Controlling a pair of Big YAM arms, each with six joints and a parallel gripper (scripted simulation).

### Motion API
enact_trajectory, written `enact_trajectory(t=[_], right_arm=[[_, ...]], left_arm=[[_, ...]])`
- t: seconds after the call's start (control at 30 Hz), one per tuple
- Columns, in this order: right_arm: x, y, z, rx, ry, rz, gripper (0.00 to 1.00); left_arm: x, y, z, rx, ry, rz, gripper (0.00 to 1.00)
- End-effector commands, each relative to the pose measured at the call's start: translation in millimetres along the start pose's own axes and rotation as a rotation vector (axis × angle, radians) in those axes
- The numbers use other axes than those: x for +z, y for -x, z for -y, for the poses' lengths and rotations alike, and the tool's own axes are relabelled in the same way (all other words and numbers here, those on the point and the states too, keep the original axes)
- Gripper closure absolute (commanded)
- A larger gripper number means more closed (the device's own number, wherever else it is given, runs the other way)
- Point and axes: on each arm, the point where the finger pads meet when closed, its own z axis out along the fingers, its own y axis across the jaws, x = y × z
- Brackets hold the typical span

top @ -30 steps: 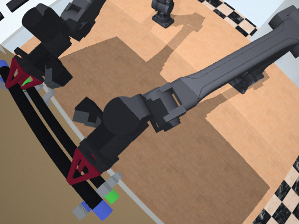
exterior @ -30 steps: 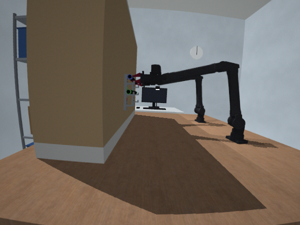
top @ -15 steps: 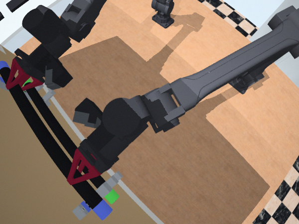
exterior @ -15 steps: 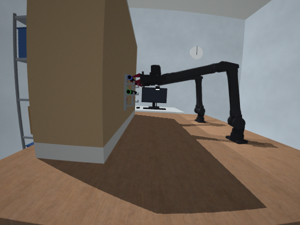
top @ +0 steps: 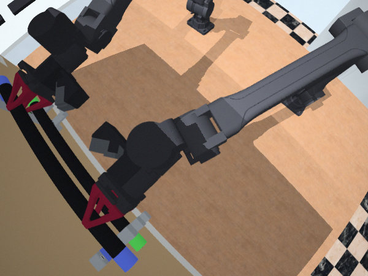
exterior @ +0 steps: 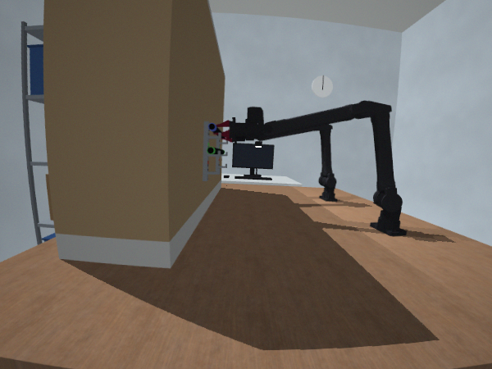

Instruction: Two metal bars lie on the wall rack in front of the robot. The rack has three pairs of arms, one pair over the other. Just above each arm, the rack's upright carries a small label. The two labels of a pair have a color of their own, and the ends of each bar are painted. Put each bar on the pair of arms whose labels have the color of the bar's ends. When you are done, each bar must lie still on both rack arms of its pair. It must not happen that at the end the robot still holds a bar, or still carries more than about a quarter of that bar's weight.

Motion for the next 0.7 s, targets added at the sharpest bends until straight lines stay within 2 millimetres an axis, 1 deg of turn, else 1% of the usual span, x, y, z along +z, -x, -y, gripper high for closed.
enact_trajectory(t=[0.0,0.2,0.67], right_arm=[[2,-11,38,0.033,-0.083,-0.017,1.0],[2,-11,34,0.033,-0.083,-0.017,1.0],[-1,-11,15,0.033,-0.083,-0.016,1.0]], left_arm=[[3,-2,-31,-0.011,0.072,0.0,1.0],[3,-2,-27,-0.011,0.072,0.0,1.0],[1,-2,-10,-0.011,0.072,0.0,1.0]])
